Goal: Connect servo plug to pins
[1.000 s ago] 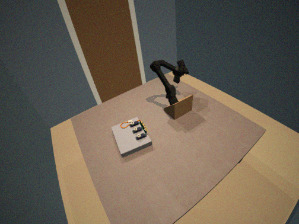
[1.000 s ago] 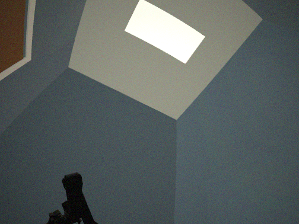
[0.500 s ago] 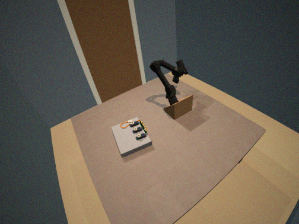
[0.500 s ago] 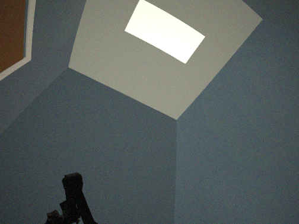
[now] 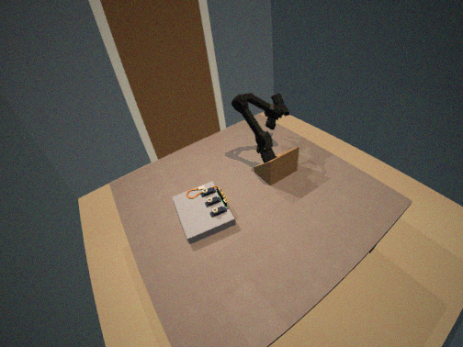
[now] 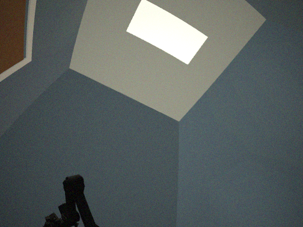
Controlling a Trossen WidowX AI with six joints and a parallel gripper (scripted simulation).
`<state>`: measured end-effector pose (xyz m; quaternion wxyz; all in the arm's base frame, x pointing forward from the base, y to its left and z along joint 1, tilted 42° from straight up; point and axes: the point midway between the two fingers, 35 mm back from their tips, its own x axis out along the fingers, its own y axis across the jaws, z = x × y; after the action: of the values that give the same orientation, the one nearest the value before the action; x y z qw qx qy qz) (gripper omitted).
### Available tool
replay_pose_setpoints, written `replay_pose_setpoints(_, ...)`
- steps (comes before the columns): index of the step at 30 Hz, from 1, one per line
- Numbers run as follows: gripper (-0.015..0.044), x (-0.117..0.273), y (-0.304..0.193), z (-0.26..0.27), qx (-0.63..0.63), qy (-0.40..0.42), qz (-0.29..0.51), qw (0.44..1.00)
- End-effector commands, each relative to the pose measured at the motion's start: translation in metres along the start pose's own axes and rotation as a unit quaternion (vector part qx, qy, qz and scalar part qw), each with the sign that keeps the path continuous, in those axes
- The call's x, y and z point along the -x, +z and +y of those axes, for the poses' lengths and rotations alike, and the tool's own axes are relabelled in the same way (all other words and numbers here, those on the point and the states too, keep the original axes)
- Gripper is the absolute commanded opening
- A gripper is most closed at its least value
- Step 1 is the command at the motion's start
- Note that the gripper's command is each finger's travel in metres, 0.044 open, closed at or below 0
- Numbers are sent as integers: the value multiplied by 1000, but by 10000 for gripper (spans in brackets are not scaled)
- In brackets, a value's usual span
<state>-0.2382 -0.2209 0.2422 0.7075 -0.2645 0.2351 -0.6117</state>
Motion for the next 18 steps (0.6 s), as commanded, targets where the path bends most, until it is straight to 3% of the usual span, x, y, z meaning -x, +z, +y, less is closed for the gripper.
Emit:
replay_pose_setpoints(1,115,-6,3,1,-4,2,-1,1000)
replay_pose_setpoints(18,115,-39,22,11,-17,18,-14,1000)
